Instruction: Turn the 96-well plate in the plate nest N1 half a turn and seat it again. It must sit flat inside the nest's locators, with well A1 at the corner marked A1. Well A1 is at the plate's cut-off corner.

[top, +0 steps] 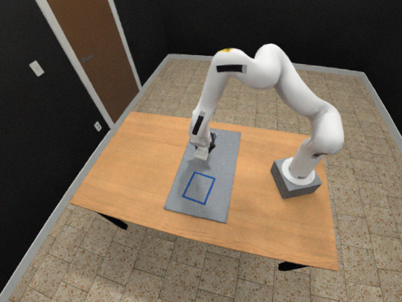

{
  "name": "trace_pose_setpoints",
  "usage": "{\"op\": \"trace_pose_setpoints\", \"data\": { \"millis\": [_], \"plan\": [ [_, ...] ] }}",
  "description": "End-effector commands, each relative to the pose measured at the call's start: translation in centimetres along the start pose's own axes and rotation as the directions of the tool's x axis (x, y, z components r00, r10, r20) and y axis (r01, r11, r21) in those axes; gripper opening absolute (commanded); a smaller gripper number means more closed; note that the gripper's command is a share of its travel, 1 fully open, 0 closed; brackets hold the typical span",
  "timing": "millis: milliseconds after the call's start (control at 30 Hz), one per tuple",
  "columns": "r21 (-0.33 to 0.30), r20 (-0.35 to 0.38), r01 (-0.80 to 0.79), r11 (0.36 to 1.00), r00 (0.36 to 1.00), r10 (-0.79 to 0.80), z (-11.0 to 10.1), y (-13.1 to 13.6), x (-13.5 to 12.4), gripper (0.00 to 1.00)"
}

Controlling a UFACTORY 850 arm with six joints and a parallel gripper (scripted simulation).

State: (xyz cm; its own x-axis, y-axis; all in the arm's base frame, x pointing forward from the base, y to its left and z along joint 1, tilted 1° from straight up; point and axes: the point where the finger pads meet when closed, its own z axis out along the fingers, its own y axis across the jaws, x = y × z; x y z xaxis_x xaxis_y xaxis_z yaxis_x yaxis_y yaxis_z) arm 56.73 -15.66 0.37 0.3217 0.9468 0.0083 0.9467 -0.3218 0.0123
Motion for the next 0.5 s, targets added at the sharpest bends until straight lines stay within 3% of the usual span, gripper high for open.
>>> {"op": "trace_pose_setpoints", "data": {
  "millis": [0, 467],
  "plan": [
    [-0.002, 0.001, 0.0, 1.0, 1.0, 0.0, -0.1, -0.1, 0.8, 0.0],
    [-0.002, 0.0, 0.0, 1.0, 1.0, 0.0, 0.1, -1.1, 5.0, 0.0]
  ]
}}
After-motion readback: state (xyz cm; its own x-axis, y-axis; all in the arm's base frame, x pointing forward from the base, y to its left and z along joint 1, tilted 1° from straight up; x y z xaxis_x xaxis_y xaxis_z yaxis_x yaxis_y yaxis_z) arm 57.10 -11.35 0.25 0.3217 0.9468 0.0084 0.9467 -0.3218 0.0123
